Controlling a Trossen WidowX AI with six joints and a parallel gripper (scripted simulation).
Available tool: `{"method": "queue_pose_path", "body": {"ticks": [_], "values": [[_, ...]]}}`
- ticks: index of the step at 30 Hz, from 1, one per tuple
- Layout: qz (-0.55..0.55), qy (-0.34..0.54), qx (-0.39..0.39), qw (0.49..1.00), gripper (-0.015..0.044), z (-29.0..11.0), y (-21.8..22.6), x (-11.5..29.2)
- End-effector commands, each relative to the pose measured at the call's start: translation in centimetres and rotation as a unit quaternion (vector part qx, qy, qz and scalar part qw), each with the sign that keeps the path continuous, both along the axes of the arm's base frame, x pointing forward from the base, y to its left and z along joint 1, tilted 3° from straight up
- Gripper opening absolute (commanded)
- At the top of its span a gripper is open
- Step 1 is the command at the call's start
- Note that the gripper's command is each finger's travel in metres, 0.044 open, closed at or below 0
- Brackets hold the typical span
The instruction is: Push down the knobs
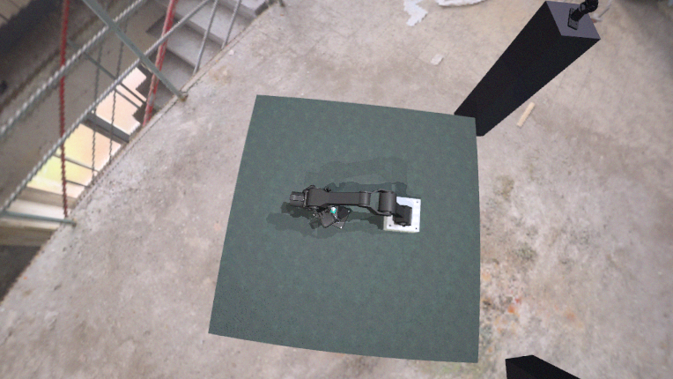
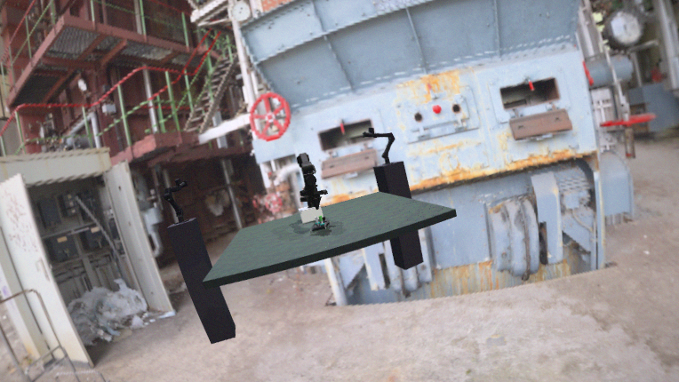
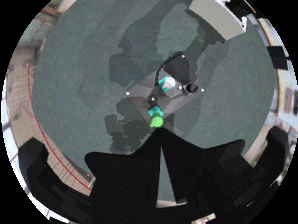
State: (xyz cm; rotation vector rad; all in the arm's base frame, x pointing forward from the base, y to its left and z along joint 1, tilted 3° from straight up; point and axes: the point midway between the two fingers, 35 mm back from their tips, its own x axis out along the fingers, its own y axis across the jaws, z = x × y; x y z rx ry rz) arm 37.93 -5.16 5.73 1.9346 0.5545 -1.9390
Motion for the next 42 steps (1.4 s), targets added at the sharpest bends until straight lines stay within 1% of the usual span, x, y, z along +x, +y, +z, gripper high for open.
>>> {"method": "queue_pose_path", "body": {"ticks": [1, 6, 8, 13, 17, 25, 37, 42], "values": [[-0.076, 0.001, 0.002, 0.997, 0.0000, 0.3, 0.2, 0.3], [-0.159, 0.004, 0.001, 0.987, 0.0000, 0.4, 0.3, 0.5], [-0.170, 0.005, 0.001, 0.985, 0.0000, 0.4, 0.3, 0.5], [-0.170, 0.005, 0.001, 0.985, 0.0000, 0.4, 0.3, 0.5], [-0.170, 0.005, 0.001, 0.985, 0.0000, -1.6, 0.4, 0.5], [-0.170, 0.005, 0.001, 0.985, 0.0000, -1.9, 0.4, 0.5], [-0.170, 0.005, 0.001, 0.985, 0.0000, -3.7, 0.4, 0.5], [-0.170, 0.005, 0.001, 0.985, 0.0000, -3.6, 0.4, 0.5]]}}
